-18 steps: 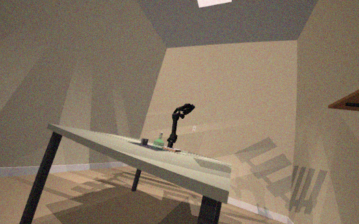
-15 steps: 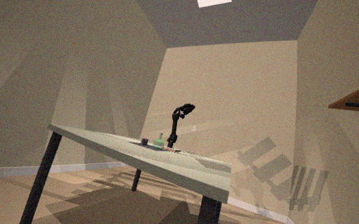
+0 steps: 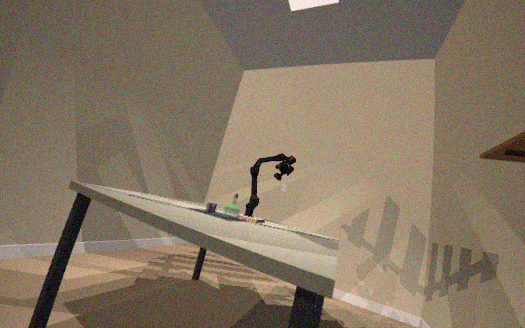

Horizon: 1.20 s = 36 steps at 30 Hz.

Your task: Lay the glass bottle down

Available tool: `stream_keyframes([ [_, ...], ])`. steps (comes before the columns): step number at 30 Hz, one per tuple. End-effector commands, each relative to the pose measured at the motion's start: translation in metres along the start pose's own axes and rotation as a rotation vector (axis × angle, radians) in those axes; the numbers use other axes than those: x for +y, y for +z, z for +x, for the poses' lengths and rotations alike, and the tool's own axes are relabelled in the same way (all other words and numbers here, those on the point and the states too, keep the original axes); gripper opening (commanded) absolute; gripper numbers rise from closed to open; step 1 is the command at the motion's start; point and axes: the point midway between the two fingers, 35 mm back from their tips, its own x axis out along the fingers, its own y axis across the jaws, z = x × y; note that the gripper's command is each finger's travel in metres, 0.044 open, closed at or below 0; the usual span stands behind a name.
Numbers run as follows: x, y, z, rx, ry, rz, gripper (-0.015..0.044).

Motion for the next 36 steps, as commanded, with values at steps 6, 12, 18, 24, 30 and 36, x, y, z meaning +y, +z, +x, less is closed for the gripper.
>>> stream_keyframes([
  [6, 0.023, -0.134, -0.085, 0.513, -0.18, 0.345, 0.044],
  [12, 0.066, -0.191, -0.153, 0.809, -0.287, 0.585, 0.044],
  [18, 0.128, -0.221, -0.223, 1.084, -0.392, 0.839, 0.044],
  [24, 0.205, -0.224, -0.284, 1.338, -0.482, 1.117, 0.044],
  [30, 0.29, -0.2, -0.327, 1.567, -0.566, 1.421, 0.044],
  [36, 0.373, -0.153, -0.346, 1.764, -0.645, 1.758, 0.044],
])
